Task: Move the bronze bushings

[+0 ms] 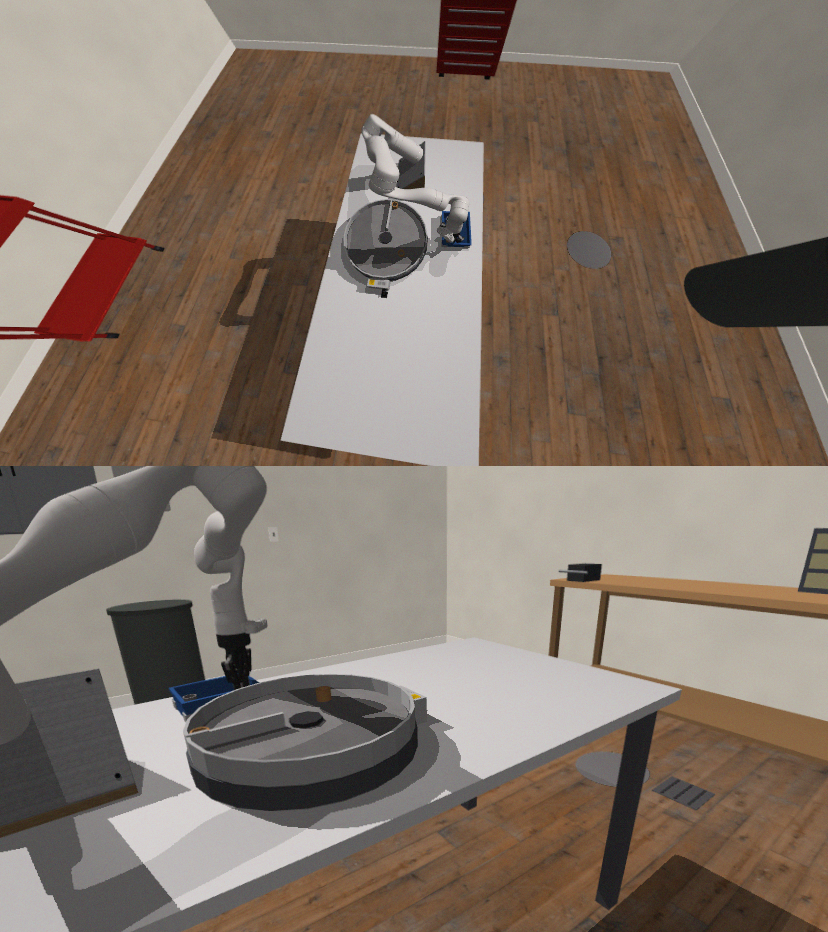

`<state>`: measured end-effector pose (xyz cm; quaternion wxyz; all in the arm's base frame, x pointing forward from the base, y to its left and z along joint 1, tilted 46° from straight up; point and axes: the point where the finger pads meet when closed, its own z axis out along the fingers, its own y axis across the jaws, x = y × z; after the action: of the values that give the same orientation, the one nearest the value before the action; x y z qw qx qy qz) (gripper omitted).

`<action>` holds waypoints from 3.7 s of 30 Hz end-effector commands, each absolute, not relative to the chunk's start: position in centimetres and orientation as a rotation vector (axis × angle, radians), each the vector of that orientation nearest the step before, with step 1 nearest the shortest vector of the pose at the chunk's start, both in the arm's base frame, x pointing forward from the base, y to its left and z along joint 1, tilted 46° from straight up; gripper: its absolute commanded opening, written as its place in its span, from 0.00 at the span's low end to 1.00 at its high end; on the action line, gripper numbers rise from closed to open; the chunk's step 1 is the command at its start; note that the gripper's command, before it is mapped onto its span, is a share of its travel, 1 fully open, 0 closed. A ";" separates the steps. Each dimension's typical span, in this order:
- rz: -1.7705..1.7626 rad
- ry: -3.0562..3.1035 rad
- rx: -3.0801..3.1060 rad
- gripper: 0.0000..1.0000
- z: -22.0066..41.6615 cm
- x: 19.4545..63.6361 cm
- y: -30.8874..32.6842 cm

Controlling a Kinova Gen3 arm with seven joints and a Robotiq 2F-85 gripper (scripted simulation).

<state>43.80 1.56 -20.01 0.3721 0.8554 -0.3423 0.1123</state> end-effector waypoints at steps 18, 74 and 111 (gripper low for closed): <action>0.285 -0.877 2.191 0.39 -20.7 43.6 0.9; 0.285 -0.877 2.191 0.00 -20.7 43.6 0.9; 0.285 -0.878 2.191 0.00 -16.3 44.0 5.4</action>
<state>43.38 4.17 -17.31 0.3791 0.8529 -0.3433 0.1047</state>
